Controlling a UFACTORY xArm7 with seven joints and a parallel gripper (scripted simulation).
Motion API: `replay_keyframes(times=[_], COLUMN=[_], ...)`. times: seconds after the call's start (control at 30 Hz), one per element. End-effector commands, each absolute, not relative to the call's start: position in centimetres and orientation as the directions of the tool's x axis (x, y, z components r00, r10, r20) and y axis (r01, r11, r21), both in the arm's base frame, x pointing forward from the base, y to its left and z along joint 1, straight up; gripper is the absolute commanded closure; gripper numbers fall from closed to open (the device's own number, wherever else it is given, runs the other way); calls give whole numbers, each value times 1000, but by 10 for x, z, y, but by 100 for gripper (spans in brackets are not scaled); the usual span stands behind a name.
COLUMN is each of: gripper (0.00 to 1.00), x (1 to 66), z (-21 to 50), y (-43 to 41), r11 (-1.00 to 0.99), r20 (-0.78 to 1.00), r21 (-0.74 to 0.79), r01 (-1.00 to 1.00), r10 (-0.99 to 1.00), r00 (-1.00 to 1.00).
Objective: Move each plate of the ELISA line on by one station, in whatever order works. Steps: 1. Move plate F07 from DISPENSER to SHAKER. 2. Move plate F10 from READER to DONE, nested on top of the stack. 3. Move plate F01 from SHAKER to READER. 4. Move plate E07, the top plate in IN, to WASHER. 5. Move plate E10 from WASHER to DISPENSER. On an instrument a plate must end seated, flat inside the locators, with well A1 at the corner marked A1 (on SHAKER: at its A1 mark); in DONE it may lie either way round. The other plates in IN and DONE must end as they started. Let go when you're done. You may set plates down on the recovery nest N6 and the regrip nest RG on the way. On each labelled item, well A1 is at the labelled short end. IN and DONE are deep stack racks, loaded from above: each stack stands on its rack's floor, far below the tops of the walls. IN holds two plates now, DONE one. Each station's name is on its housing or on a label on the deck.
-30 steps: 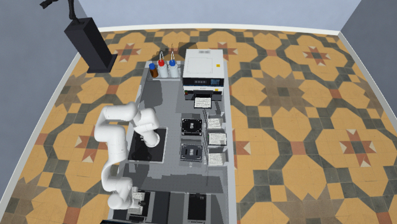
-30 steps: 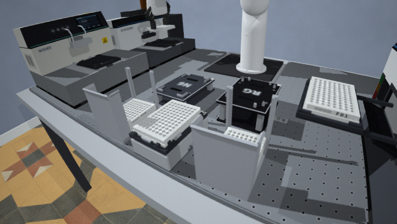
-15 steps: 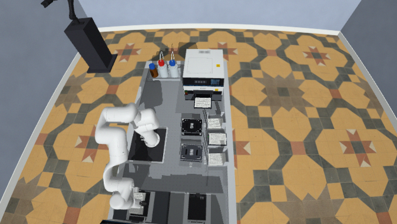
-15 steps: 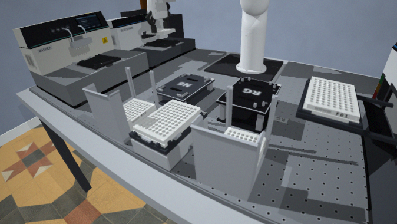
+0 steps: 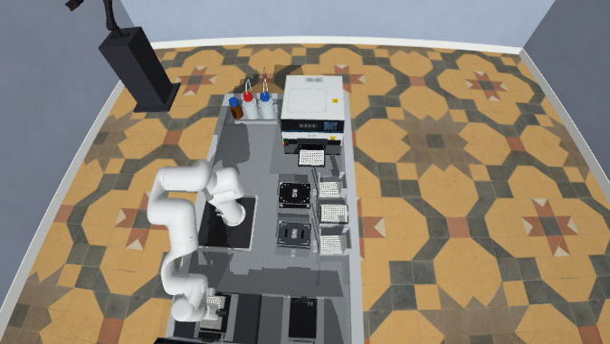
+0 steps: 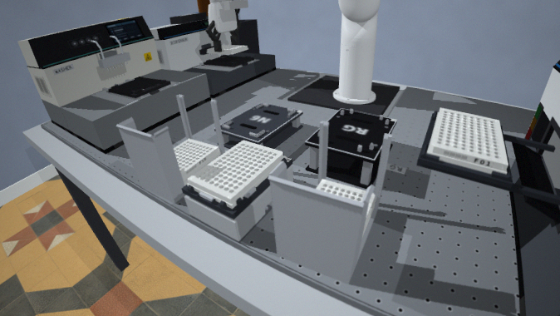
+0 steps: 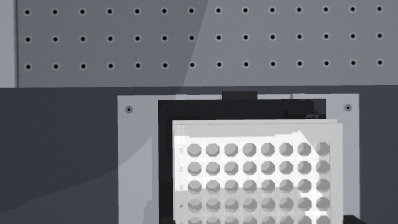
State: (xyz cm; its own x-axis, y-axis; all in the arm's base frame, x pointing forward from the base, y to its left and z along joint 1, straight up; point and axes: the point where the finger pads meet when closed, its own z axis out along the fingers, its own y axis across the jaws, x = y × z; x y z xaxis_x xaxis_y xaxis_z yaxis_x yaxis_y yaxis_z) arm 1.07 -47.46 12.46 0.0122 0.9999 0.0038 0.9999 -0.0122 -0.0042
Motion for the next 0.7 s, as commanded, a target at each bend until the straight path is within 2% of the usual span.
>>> replay_keyframes(times=[0.0,0.67], gripper=[100,100], x=[11,11], z=[124,121], y=[-476,-476], r11=[-12,-12], r20=[-1,-1], r21=[-4,-4], r01=[1000,1000], r10=[1000,1000], r00=[12,12])
